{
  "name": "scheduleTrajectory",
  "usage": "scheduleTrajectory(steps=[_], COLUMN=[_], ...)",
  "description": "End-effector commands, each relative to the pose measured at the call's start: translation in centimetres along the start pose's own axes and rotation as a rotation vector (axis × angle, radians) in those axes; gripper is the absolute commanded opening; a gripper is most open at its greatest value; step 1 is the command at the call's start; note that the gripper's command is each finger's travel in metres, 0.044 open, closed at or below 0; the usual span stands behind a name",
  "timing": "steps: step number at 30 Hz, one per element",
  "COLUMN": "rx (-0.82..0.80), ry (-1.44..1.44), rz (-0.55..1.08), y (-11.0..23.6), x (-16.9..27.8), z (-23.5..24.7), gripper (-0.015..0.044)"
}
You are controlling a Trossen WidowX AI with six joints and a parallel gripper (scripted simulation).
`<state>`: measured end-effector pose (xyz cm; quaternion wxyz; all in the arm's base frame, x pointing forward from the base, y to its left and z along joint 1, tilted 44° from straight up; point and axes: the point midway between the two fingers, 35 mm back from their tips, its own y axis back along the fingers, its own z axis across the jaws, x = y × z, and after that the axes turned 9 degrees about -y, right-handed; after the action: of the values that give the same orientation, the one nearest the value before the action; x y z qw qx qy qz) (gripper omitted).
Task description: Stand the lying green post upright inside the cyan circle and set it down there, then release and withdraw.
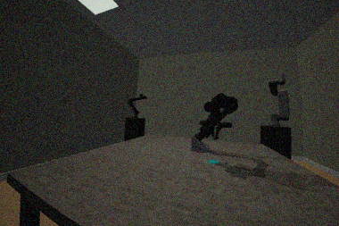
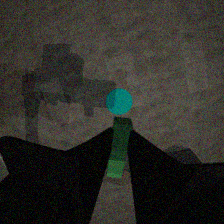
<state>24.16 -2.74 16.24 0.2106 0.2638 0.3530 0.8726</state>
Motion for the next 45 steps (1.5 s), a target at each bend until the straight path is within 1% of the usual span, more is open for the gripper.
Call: scheduleTrajectory(steps=[1, 45], rx=[0.018, 0.277], ry=[-0.006, 0.052], rz=[-0.004, -0.128], y=[-0.2, -2.6], x=[0.3, 1.5], z=[-0.1, -1.9], gripper=[0.0023, 0.0023])
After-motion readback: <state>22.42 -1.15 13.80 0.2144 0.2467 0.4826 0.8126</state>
